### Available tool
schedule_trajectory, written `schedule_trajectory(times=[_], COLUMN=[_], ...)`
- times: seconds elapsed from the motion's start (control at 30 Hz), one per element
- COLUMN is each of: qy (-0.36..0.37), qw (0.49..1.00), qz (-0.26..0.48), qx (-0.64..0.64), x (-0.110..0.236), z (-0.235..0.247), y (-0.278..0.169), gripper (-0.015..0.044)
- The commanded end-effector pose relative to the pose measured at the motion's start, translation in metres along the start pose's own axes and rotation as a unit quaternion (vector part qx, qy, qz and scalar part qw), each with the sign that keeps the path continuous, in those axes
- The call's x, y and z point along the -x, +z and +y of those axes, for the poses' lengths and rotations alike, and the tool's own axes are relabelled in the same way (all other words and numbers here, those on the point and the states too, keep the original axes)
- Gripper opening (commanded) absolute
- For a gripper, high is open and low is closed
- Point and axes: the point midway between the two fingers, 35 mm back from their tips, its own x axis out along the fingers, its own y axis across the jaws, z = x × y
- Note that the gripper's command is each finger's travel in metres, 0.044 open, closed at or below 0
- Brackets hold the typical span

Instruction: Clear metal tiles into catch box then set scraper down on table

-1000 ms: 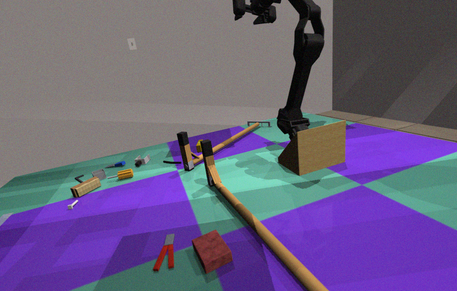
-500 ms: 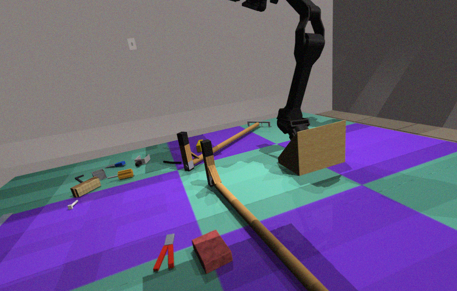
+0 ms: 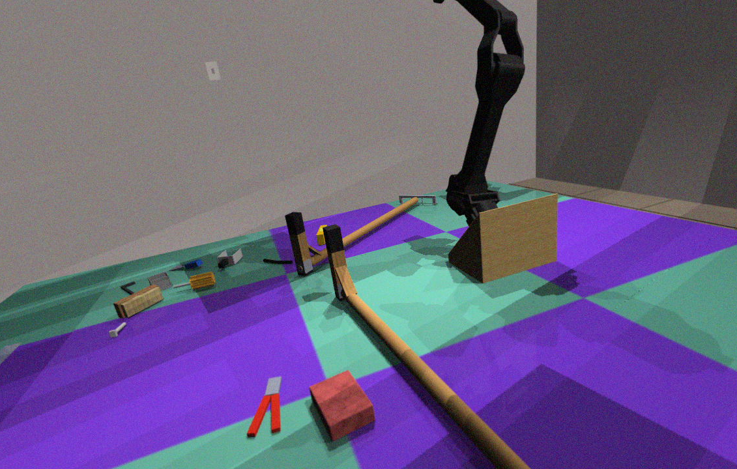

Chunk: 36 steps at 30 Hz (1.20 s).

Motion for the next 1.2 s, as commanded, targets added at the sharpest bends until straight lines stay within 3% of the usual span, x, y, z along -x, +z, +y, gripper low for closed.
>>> schedule_trajectory(times=[0.0,0.57,1.17], qy=[0.035,0.170,0.284], qw=[0.999,0.961,0.872], qz=[-0.035,-0.176,-0.294], qx=[0.021,0.126,0.270], x=[-0.001,0.016,0.057], z=[0.008,0.047,0.086], y=[0.013,0.059,0.076], gripper=[0.0440,0.0440,0.0440])
